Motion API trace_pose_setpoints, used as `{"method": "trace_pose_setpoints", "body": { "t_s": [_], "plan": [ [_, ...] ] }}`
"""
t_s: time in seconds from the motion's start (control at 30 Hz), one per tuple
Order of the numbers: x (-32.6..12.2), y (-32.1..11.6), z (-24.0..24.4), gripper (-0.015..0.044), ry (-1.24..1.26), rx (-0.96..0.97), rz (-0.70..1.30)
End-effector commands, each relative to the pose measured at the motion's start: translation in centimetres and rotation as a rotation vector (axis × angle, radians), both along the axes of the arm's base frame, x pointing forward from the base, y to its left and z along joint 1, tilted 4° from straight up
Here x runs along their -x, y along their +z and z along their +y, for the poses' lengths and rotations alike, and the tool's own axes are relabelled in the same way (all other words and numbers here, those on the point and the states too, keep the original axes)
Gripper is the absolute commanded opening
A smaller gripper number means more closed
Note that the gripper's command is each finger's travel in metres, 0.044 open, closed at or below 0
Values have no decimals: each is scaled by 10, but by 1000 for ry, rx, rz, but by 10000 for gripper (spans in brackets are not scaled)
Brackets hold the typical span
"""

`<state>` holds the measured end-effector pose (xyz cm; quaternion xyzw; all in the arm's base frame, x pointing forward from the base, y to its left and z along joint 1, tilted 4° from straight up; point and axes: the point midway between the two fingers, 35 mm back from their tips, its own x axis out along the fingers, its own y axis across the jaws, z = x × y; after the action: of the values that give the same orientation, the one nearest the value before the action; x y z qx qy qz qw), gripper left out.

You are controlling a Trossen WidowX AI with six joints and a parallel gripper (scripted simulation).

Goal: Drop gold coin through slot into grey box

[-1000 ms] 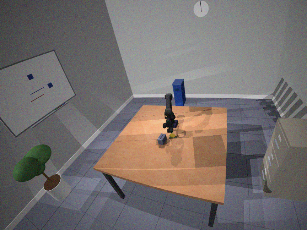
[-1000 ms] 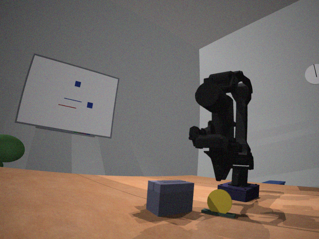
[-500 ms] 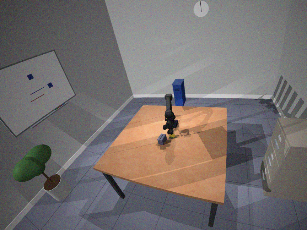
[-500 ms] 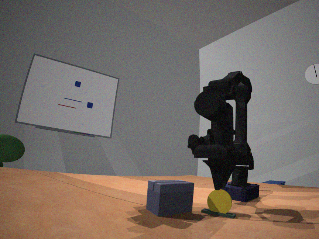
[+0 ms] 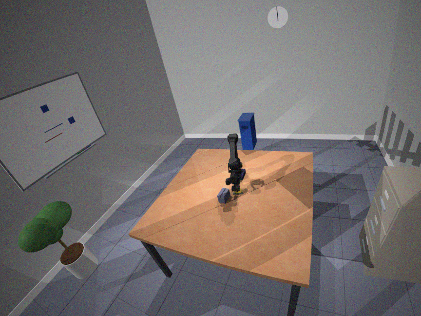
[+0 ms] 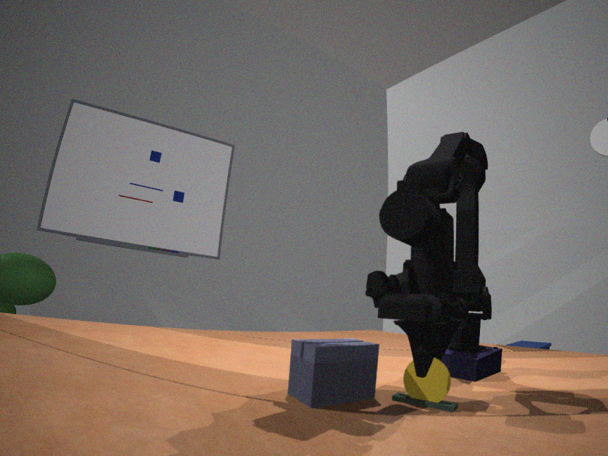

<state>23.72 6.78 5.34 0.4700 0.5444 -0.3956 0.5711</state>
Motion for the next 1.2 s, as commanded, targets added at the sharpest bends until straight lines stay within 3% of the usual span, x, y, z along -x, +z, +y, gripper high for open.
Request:
{"method": "trace_pose_setpoints", "body": {
  "t_s": [0.0,0.53,0.73,1.17],
  "plan": [
    [2,-9,-1,161,2,7,11],
    [2,-32,0,161,2,7,11],
    [2,-32,0,3,2,7,11],
    [2,-26,0,0,2,7,11]
  ]
}}
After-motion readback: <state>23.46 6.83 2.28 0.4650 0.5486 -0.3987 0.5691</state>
